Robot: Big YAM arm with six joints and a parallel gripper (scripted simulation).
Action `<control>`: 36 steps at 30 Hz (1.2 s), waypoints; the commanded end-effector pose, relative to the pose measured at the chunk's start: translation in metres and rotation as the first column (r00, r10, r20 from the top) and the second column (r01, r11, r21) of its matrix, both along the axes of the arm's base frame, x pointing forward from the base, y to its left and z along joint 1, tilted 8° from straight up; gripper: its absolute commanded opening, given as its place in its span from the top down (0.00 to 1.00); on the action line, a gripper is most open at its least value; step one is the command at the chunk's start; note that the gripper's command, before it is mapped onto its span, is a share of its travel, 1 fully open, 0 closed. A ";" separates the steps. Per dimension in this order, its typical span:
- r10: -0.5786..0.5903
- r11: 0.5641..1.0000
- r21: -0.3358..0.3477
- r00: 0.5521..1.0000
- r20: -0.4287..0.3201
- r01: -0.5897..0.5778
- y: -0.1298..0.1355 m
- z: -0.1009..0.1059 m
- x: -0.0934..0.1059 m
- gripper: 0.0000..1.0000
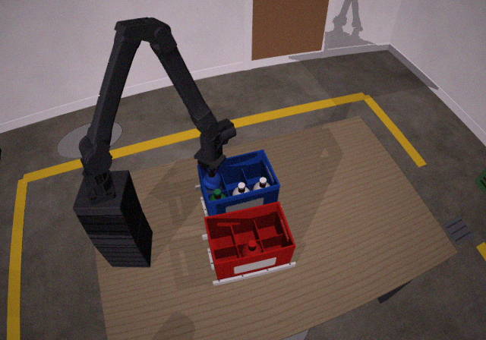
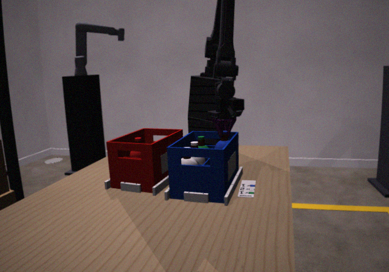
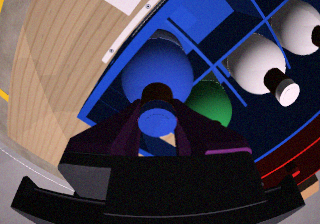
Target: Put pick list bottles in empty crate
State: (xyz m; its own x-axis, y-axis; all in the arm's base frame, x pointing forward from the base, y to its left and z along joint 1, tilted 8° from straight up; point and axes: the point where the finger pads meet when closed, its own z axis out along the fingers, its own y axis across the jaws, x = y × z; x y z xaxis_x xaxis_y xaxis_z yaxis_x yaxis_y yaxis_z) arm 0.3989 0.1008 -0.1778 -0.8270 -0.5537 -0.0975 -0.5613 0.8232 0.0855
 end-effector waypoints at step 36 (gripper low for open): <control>-0.003 1.000 0.010 0.999 0.049 0.003 0.010 -0.010 0.022 1.00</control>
